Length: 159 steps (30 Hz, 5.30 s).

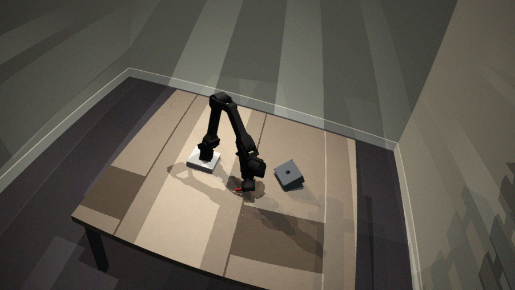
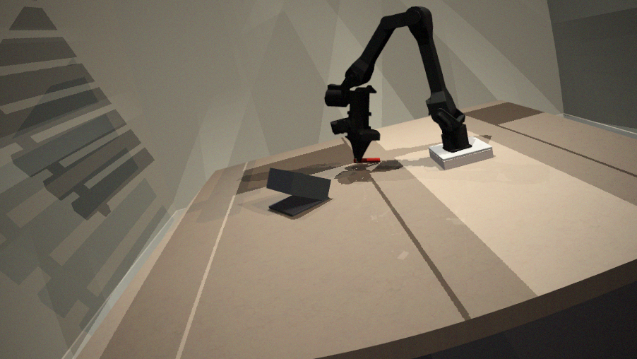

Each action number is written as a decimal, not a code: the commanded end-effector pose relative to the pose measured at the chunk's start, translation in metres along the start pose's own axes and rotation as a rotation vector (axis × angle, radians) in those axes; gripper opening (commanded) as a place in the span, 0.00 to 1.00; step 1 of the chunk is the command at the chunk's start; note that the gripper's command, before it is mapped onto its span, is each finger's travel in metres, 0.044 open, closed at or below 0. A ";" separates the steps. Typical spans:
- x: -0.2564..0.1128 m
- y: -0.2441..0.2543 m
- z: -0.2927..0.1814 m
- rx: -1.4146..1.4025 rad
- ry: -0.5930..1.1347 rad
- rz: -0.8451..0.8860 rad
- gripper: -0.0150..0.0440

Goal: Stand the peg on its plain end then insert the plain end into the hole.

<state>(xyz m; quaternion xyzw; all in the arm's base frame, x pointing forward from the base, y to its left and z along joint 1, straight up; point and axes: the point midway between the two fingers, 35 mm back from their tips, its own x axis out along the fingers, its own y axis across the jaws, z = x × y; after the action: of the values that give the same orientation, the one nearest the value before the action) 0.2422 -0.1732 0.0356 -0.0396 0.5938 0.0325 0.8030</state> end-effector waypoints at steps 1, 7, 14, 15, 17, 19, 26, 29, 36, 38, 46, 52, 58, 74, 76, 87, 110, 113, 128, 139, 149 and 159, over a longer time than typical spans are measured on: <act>-0.001 0.002 -0.004 0.000 -0.038 0.008 0.34; -0.005 0.002 -0.006 0.000 -0.089 0.008 0.34; -0.009 0.002 -0.009 0.000 -0.149 0.008 0.34; -0.009 0.002 -0.010 0.000 -0.158 0.008 0.34; -0.010 0.002 -0.011 0.000 -0.175 0.008 0.34; -0.011 0.002 -0.011 0.000 -0.192 0.008 0.34; -0.015 0.002 -0.015 0.000 -0.252 0.008 0.34; -0.016 0.002 -0.016 0.000 -0.278 0.008 0.34; -0.020 0.002 -0.020 0.000 -0.338 0.008 0.34; -0.021 0.002 -0.021 0.000 -0.355 0.008 0.34; -0.024 0.002 -0.025 0.000 -0.424 0.008 0.34; -0.027 0.002 -0.029 0.000 -0.475 0.008 0.34; -0.029 0.002 -0.032 0.000 -0.527 0.008 0.34; -0.034 0.002 -0.042 0.001 -0.664 0.008 0.34; -0.034 0.002 -0.044 0.001 -0.681 0.008 0.34; -0.037 0.002 -0.051 0.001 -0.776 0.008 0.34; -0.040 0.002 -0.067 0.002 -0.974 0.008 0.34; -0.040 0.002 -0.069 0.002 -0.999 0.008 0.34; -0.040 0.003 -0.077 0.002 -1.101 0.010 0.34; -0.039 0.003 -0.077 0.000 -1.081 0.007 0.34; -0.037 0.003 -0.078 -0.001 -1.081 0.006 0.34; -0.036 0.002 -0.079 -0.001 -1.081 0.005 0.34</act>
<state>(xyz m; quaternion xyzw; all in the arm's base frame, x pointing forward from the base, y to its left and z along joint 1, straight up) 0.1571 -0.1792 0.0477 -0.0158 0.0952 0.0506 0.9940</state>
